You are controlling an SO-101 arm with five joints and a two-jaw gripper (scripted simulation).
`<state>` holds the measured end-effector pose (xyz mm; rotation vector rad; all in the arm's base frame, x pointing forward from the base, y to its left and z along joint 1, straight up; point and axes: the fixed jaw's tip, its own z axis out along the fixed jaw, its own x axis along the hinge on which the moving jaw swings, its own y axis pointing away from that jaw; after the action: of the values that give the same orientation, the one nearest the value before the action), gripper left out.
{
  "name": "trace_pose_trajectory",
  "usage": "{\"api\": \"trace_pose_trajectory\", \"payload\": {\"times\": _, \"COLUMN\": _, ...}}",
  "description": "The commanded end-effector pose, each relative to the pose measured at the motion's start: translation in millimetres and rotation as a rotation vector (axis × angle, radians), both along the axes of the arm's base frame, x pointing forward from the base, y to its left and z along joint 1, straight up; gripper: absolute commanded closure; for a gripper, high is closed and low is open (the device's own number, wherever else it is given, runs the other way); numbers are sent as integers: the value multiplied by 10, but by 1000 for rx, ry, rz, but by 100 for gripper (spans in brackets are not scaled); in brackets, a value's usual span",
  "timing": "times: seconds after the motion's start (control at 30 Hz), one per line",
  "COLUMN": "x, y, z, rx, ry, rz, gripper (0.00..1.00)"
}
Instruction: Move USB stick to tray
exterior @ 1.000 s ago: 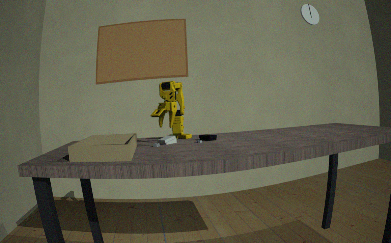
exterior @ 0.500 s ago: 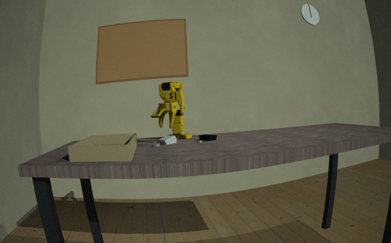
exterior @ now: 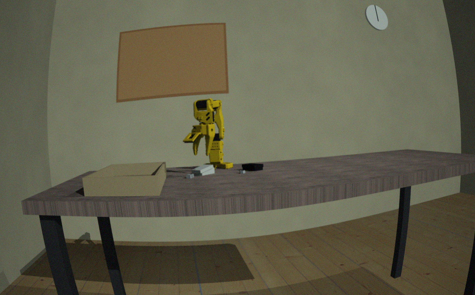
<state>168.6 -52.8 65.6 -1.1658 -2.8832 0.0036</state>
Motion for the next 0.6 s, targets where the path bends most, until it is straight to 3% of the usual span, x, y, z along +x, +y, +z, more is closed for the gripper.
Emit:
{"api": "trace_pose_trajectory", "payload": {"times": 0.0, "x": 35, "y": 6, "z": 28, "rx": -10, "ry": -30, "rz": -3, "gripper": 71}}
{"api": "trace_pose_trajectory", "payload": {"times": 0.57, "x": 52, "y": 0, "z": -142, "rx": -10, "ry": -30, "rz": -3, "gripper": 71}}
